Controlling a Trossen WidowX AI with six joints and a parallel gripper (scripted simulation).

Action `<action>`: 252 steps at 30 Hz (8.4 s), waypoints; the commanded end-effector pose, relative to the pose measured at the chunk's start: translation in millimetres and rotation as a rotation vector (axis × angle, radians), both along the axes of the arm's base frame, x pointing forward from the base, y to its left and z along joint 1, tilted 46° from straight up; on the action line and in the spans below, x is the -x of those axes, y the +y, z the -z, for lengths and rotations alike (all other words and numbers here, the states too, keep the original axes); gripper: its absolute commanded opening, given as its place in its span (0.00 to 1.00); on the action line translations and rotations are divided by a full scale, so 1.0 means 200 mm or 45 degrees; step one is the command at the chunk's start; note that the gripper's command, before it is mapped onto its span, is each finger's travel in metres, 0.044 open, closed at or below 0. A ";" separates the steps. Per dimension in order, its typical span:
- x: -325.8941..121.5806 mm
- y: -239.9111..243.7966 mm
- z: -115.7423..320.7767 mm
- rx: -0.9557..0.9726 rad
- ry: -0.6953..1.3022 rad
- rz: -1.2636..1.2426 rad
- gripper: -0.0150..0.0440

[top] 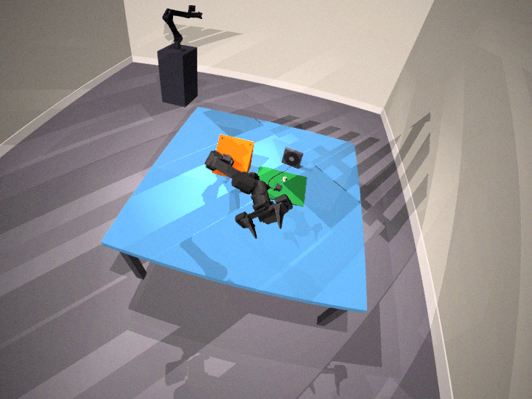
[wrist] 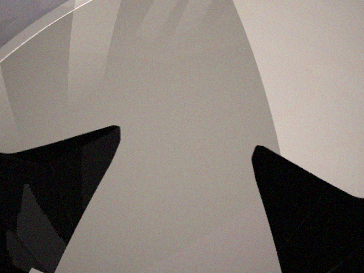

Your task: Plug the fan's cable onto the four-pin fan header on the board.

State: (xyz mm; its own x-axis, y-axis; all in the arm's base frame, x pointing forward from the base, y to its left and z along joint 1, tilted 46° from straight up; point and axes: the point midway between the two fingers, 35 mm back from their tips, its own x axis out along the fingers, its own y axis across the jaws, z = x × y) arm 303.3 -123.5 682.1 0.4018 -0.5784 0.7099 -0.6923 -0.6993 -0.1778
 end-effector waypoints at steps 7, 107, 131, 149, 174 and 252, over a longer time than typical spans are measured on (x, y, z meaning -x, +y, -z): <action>-0.05 0.01 0.04 0.004 0.063 0.008 0.87; -0.14 0.53 3.34 1.580 3.592 -0.434 0.38; -0.13 0.70 3.18 1.584 3.593 -0.440 0.25; -0.10 0.83 3.05 1.732 3.608 -0.448 0.25; -0.09 0.85 3.07 3.289 3.379 -0.629 0.25; -0.05 0.80 3.29 5.223 0.408 -1.052 0.25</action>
